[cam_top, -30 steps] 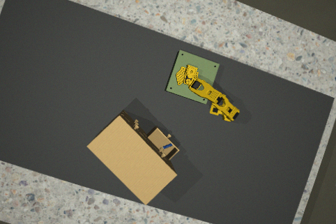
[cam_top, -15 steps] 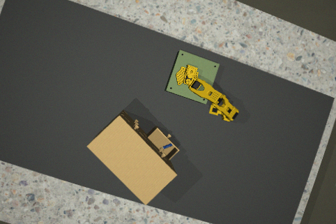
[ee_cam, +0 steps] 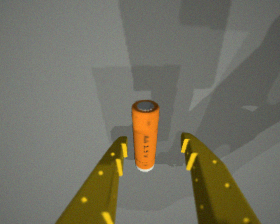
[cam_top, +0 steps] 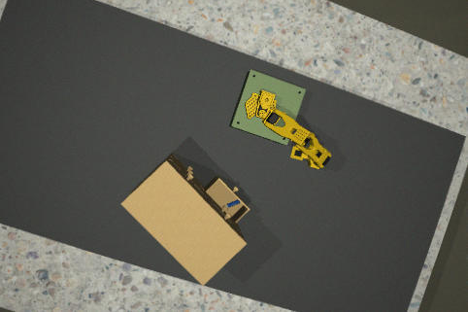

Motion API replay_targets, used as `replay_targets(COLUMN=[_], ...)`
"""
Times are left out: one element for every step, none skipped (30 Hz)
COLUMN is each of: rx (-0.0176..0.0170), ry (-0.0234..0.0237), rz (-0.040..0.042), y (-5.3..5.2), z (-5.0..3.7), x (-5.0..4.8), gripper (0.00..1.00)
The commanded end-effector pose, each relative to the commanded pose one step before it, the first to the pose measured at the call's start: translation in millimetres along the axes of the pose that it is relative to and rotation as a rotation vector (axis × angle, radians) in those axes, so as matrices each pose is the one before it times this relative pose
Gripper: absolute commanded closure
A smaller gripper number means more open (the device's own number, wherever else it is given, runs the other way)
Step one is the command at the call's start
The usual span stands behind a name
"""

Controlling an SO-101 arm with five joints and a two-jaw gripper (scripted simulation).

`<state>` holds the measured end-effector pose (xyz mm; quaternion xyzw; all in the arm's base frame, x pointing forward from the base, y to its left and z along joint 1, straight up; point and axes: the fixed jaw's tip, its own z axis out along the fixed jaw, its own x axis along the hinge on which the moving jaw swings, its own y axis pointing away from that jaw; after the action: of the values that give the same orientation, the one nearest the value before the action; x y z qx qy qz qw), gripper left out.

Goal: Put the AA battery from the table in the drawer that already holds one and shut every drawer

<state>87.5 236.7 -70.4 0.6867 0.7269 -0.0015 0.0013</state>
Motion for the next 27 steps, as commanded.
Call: replay_targets(rx=[-0.00043,0.0,0.0,0.0,0.0,0.0,0.0,0.0,0.0,0.0,0.0,0.0,0.0,0.0,0.0,0.0,0.0,0.0,0.0,0.0,0.0,0.0,0.0,0.0,0.0,0.0,0.0], ry=[0.00421,0.00001,-0.00001,0.00001,0.0,0.0,-0.00001,0.00001,-0.00001,0.00001,-0.00001,0.00001,-0.00001,0.00001,-0.00001,0.00001,-0.00001,0.00001,-0.00001,0.00001,-0.00001,0.0,0.0,0.00001,-0.00001,0.00001,-0.00001], rz=[-0.00842,0.0,0.0,0.0,0.0,0.0,0.0,0.0,0.0,0.0,0.0,0.0,0.0,0.0,0.0,0.0,0.0,0.0,0.0,0.0,0.0,0.0,0.0,0.0,0.0,0.0,0.0], y=[0.15,0.0,0.0,0.0,0.0,0.0,0.0,0.0,0.0,0.0,0.0,0.0,0.0,0.0,0.0,0.0,0.0,0.0,0.0,0.0,0.0,0.0,0.0,0.0,0.0,0.0,0.0], z=[2.343,-0.001,0.001,-0.001,0.0,0.0,0.179,0.177,0.179,0.177,0.179,0.177,0.179,0.177,0.179,0.177,0.179,0.177,0.179,0.177,0.179,0.0,0.0,0.178,0.179,0.178,0.179], x=[1.102,0.001,-0.001,0.001,0.0,0.0,-0.002,0.001,-0.002,0.001,-0.002,0.0,-0.002,0.0,-0.003,0.0,-0.003,-0.001,-0.003,-0.001,-0.004,0.0,0.0,-0.001,-0.004,-0.001,-0.004], gripper=[0.79,0.79,0.79,0.79,0.79,0.79,0.79,0.79,0.79,0.79,0.79,0.79,0.79,0.79,0.79,0.79,0.79,0.79,0.79,0.79,0.79,0.79,0.79,0.79,0.79,0.79,0.79])
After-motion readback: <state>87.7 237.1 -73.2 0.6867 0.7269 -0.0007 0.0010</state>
